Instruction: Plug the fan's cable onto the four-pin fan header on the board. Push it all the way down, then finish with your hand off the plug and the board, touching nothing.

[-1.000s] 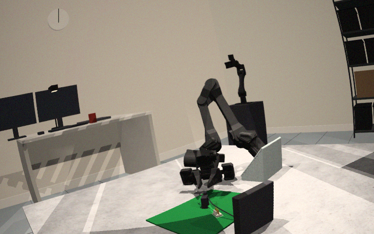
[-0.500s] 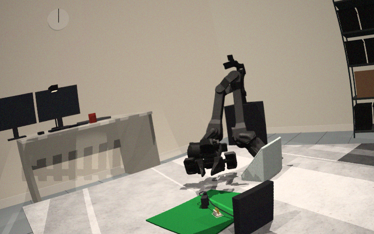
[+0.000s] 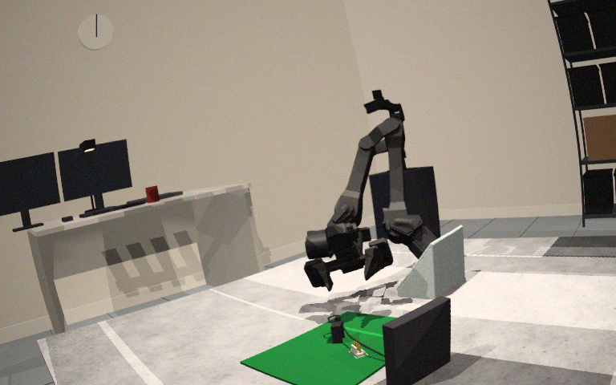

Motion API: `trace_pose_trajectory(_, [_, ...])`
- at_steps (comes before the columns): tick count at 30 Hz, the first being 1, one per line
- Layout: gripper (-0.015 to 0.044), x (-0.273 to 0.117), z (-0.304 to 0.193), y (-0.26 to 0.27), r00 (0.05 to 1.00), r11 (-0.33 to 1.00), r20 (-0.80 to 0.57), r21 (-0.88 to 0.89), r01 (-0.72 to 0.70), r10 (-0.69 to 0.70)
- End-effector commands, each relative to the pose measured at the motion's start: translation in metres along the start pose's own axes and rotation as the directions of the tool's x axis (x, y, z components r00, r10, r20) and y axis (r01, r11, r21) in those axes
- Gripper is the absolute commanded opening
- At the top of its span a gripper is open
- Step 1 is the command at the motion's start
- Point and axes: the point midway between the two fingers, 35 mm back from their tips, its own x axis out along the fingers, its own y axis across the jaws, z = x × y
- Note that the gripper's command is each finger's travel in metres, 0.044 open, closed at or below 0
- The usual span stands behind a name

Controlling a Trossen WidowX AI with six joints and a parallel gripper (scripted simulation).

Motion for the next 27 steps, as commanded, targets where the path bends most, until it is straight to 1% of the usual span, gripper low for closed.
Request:
trace_pose_trajectory(1, [0.044,0.004,-0.001,0.003,0.996,0.995,-0.055,0.085,-0.061,0.065])
trace_pose_trajectory(14, [0.044,0.012,-0.002,0.014,0.948,0.946,-0.22,0.28,-0.166,0.231])
trace_pose_trajectory(27, [0.044,0.014,-0.004,0.023,0.845,0.892,-0.401,0.416,-0.176,0.354])
